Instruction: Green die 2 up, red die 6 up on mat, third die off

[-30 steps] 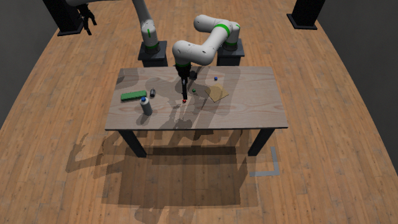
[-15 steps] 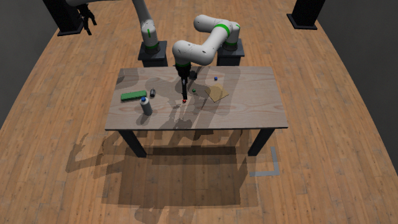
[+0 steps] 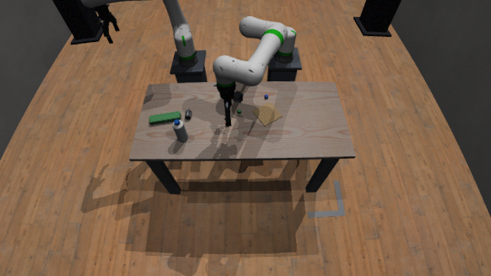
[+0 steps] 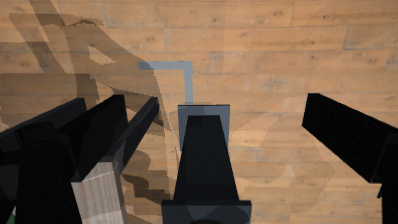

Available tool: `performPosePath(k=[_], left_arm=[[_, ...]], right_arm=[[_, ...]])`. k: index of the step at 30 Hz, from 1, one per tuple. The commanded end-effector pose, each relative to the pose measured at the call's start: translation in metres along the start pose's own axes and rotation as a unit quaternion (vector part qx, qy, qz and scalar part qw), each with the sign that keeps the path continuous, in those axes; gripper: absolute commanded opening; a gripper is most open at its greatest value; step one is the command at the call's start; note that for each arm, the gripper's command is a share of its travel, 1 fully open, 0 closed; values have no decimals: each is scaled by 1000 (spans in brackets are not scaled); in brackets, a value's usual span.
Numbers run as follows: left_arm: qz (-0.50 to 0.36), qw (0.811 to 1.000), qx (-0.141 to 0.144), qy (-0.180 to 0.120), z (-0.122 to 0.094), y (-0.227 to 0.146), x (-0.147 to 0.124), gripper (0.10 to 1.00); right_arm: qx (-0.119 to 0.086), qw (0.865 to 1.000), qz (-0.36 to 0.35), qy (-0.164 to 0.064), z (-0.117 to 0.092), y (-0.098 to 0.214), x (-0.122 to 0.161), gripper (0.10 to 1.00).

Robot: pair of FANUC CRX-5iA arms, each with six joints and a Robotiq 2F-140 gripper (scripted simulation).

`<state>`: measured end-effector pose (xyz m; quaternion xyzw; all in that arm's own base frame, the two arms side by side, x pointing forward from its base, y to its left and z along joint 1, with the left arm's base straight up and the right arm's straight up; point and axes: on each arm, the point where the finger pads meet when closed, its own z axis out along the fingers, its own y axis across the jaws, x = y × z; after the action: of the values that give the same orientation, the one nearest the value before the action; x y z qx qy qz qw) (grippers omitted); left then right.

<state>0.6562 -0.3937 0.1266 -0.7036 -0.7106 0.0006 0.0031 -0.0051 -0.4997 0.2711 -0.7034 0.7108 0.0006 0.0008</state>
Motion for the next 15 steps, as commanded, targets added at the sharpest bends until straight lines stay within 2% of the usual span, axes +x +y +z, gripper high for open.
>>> performPosePath(k=[1,4,7,15], left_arm=[[0,1000,-3,-2,27,1,-1,1000],[0,1000,-3,-2,48,1,-2,1000],[0,1000,-3,-2,60,1,-2,1000],[0,1000,-3,-2,62,1,-2,1000]], right_arm=[[0,1000,0,1,-1,0,0,1000],[0,1000,0,1,-1,0,0,1000],[0,1000,0,1,-1,0,0,1000],[0,1000,0,1,-1,0,0,1000]])
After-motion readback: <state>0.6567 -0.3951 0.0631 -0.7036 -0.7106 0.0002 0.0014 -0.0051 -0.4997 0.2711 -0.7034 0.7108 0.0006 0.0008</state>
